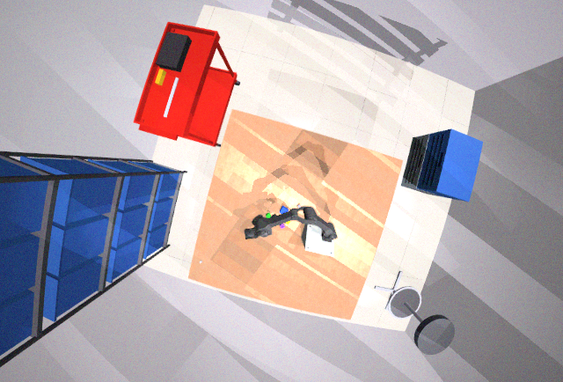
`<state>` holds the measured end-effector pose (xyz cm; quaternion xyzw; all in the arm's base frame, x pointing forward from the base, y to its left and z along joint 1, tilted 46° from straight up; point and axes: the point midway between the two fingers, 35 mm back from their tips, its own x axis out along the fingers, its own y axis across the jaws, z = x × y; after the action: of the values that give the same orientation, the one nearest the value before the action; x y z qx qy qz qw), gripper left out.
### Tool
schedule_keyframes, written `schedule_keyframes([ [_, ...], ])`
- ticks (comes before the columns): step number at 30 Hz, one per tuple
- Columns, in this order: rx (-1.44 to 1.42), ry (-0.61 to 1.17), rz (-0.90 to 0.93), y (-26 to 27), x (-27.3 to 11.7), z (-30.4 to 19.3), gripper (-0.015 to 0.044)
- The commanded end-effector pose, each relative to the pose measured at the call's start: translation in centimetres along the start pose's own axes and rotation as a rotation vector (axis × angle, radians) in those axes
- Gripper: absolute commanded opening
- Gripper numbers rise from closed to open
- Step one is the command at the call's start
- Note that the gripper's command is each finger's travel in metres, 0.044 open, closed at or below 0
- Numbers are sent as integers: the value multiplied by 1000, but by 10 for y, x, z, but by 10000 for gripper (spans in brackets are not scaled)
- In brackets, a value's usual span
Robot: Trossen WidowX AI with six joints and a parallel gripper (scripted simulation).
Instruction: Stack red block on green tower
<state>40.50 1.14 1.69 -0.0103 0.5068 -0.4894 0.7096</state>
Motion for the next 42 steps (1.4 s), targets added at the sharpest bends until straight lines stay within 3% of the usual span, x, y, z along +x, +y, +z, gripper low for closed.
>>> schedule_keyframes([
  [1,-6,-3,-8,-17,2,13,0],
  [24,-6,-5,-10,-19,67,11,0],
  [42,-6,-5,-10,-19,68,11,0],
])
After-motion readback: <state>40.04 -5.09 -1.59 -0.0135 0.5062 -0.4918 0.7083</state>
